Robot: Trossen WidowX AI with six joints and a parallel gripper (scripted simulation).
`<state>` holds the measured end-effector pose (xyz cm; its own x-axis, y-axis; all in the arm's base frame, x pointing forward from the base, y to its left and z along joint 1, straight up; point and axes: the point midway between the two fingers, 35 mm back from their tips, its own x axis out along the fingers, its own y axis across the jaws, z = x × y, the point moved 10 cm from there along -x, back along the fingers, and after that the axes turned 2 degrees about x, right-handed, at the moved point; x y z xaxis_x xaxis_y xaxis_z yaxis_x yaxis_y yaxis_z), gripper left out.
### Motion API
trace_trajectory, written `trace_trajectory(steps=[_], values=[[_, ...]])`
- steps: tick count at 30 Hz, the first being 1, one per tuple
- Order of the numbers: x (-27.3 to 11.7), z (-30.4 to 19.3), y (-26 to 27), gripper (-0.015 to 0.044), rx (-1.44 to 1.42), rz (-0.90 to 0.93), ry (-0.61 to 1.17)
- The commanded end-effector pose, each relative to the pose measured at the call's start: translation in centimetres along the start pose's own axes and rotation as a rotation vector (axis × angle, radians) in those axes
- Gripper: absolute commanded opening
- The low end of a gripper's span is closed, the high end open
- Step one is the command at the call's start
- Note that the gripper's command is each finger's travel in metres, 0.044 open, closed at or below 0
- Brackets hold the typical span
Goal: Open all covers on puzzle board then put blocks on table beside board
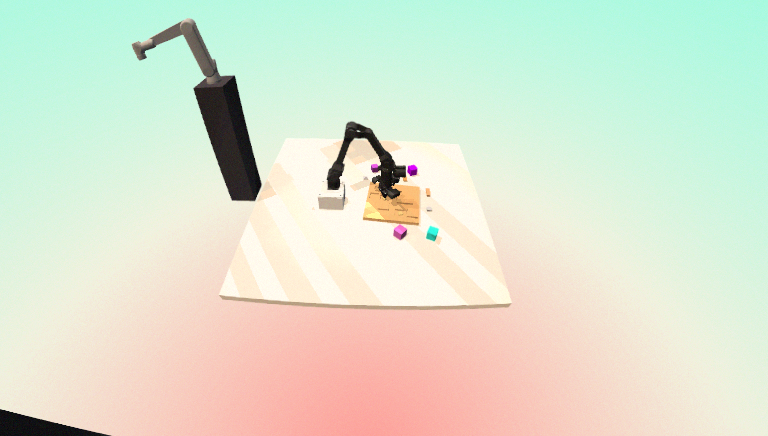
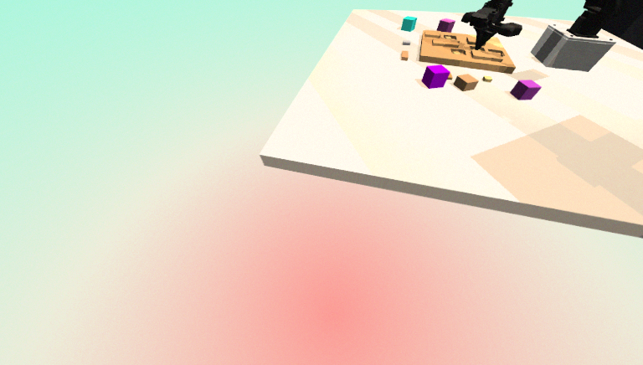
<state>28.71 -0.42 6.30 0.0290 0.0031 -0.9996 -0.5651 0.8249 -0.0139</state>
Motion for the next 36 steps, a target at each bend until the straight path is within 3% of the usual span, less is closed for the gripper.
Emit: trace_trajectory(steps=[1, 16, 17, 22, 36], values=[[0.0, -0.1, 0.0, 0.0000, 0.390, 0.002, 0.004], [-1.3, -0.2, 0.1, 0.0000, 1.745, -0.001, 0.005], [-0.6, -0.1, 0.1, 0.0026, 1.059, 0.000, 0.005], [-1.5, -0.1, 0.0, 0.0144, 1.188, 0.000, 0.004], [-4.4, -0.1, 0.0, 0.0144, 1.604, 0.000, 0.005]])
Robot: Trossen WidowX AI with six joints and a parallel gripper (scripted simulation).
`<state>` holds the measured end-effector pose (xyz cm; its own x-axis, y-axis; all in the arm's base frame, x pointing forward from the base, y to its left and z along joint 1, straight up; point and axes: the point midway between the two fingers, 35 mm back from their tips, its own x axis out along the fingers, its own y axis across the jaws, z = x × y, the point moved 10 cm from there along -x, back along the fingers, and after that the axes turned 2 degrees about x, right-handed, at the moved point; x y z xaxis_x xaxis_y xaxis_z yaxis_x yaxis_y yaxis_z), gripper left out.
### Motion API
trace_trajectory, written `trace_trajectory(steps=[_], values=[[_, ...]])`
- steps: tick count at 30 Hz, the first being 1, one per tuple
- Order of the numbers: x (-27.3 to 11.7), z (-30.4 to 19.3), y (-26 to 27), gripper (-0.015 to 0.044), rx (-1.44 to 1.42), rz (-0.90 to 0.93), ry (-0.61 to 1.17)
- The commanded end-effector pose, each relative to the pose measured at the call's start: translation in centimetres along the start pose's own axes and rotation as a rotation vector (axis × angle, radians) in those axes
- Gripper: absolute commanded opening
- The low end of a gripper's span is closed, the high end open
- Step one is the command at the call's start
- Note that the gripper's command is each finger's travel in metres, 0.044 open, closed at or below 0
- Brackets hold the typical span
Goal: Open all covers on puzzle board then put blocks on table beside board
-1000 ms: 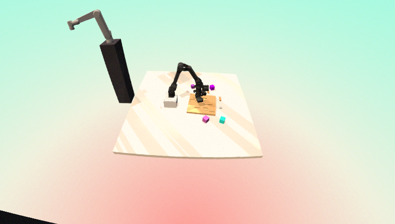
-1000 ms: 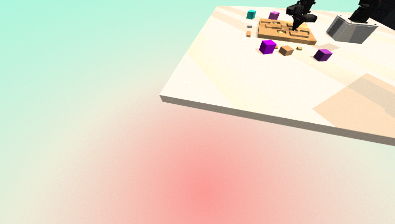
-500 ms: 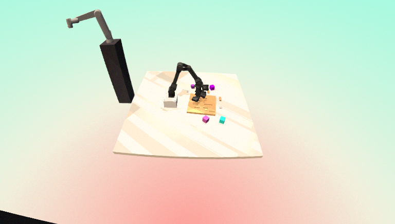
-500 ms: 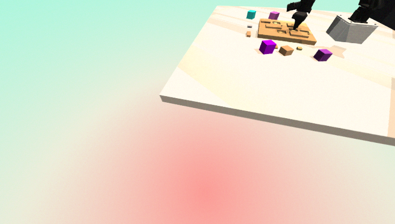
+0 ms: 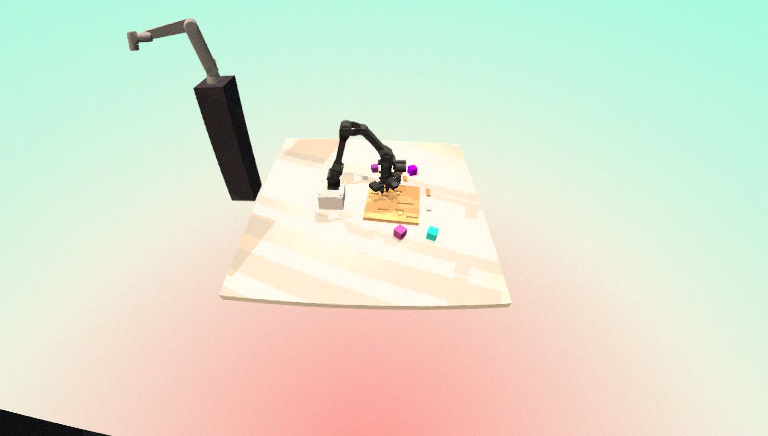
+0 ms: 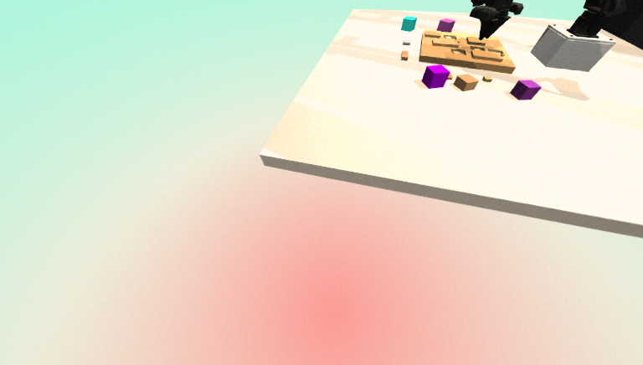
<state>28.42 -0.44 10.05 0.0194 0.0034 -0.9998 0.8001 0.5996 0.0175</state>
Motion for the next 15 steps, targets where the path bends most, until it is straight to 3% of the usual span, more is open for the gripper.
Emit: trace_trajectory(steps=[1, 9, 15], values=[[-0.9, 0.1, 0.1, 0.0144, 0.106, 0.005, -0.003], [-2.5, 0.0, 0.0, 0.0144, 0.339, 0.005, -0.002], [-2.5, 0.0, 0.0, 0.0144, 0.359, 0.005, -0.002]])
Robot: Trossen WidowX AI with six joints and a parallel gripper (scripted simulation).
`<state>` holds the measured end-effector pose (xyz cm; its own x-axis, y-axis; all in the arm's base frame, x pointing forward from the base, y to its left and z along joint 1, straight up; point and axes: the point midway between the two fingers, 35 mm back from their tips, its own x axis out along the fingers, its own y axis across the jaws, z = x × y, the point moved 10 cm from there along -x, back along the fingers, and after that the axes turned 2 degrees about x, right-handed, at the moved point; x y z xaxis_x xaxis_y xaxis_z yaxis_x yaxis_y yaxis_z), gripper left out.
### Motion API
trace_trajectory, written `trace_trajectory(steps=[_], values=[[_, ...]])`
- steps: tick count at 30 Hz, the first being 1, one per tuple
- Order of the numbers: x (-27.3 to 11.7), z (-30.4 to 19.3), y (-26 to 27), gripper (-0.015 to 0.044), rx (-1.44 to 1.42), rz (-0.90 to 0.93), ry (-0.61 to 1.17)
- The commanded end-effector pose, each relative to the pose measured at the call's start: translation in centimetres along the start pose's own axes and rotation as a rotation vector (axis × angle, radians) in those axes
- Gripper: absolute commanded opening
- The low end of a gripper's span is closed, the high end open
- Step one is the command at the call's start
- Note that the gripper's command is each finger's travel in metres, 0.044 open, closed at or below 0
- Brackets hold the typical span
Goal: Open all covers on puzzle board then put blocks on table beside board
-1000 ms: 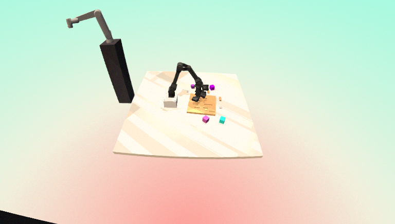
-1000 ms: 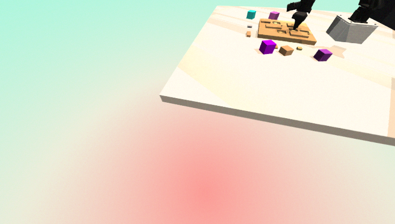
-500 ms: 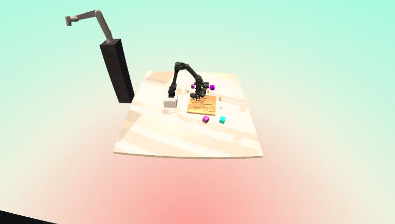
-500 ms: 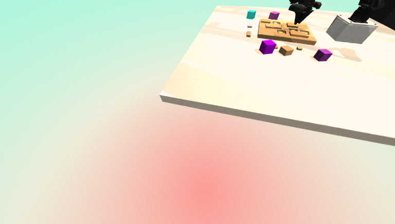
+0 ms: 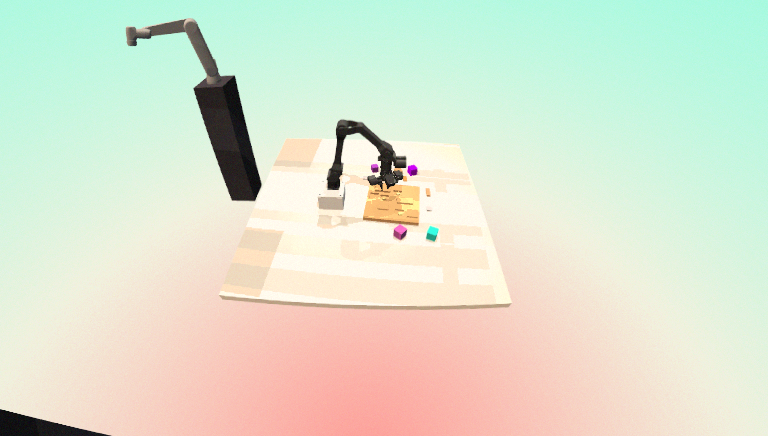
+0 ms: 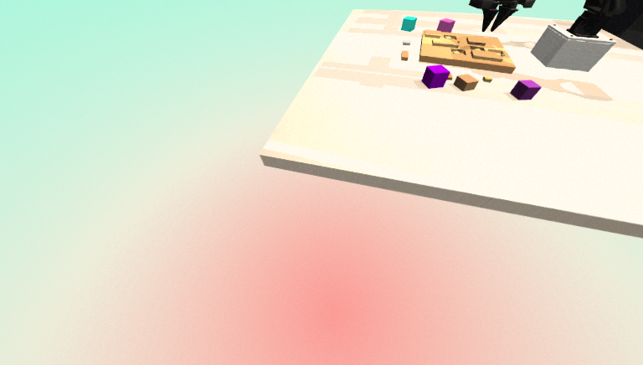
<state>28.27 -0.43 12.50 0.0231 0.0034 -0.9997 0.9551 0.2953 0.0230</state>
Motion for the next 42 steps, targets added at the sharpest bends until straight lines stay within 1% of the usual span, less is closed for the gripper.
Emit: trace_trajectory(steps=[1, 13, 33, 42], values=[[0.1, 0.0, 0.1, 0.0144, 0.015, 0.002, 0.000], [3.3, 0.1, 0.0, 0.0144, 0.015, 0.001, 0.000], [3.4, 0.1, 0.0, 0.0144, 0.015, 0.001, 0.000], [4.1, 0.1, 0.1, 0.0144, 0.015, 0.001, 0.000]])
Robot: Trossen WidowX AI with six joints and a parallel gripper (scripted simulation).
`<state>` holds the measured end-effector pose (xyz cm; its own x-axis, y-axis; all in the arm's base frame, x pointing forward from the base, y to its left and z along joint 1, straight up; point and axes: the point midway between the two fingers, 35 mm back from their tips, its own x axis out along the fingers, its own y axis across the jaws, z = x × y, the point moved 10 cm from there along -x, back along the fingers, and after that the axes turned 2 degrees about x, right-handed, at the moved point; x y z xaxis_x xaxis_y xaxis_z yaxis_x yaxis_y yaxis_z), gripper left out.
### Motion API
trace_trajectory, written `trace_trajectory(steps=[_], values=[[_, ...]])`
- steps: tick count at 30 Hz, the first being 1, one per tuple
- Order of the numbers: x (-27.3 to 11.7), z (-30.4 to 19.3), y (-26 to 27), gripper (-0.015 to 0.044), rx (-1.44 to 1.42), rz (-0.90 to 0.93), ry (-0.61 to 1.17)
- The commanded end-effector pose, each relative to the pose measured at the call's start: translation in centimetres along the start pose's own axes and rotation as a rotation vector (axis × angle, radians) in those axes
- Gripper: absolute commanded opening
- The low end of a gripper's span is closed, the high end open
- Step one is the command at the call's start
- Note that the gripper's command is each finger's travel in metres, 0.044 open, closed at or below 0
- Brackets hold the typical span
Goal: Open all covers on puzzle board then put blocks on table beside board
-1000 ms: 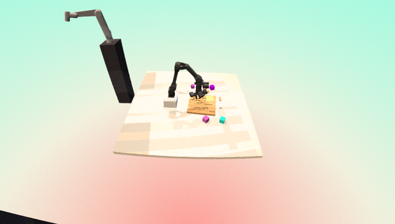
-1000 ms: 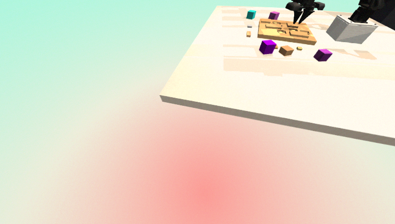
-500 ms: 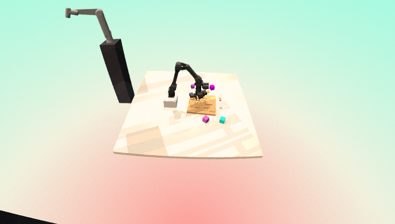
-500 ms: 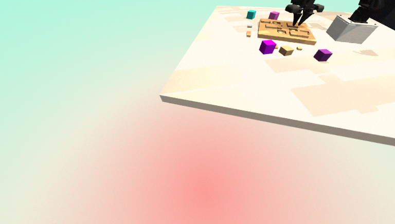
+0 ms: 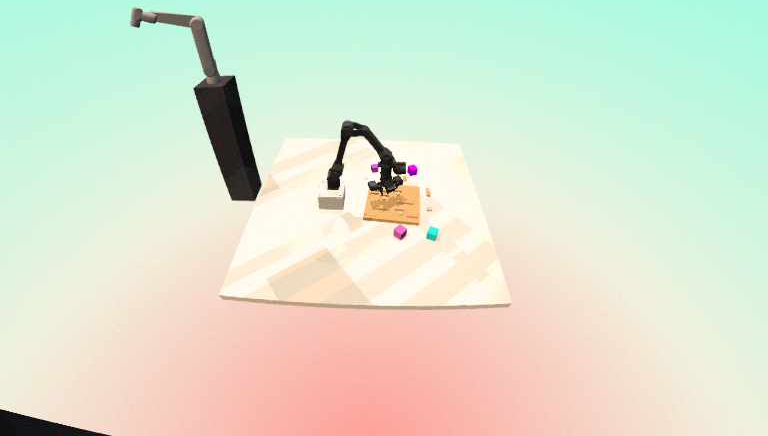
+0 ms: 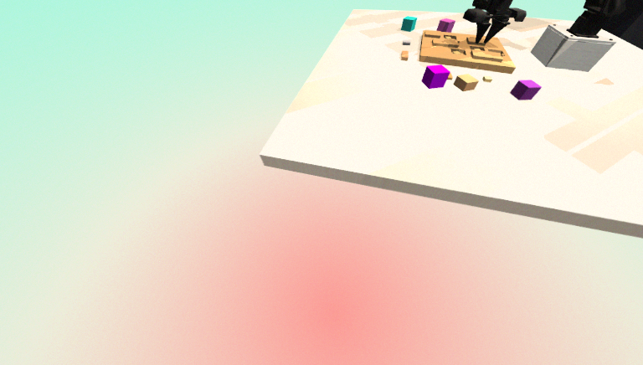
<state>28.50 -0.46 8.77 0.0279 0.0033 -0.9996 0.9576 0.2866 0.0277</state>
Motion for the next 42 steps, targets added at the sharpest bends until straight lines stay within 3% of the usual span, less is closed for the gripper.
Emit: trace_trajectory(steps=[1, 35, 42], values=[[0.4, 0.0, -0.1, 0.0144, 0.006, -0.003, 0.001], [2.9, -0.1, -0.1, 0.0144, 0.006, -0.003, 0.001], [2.7, 0.0, 0.0, 0.0097, 0.000, -0.001, 0.000]])
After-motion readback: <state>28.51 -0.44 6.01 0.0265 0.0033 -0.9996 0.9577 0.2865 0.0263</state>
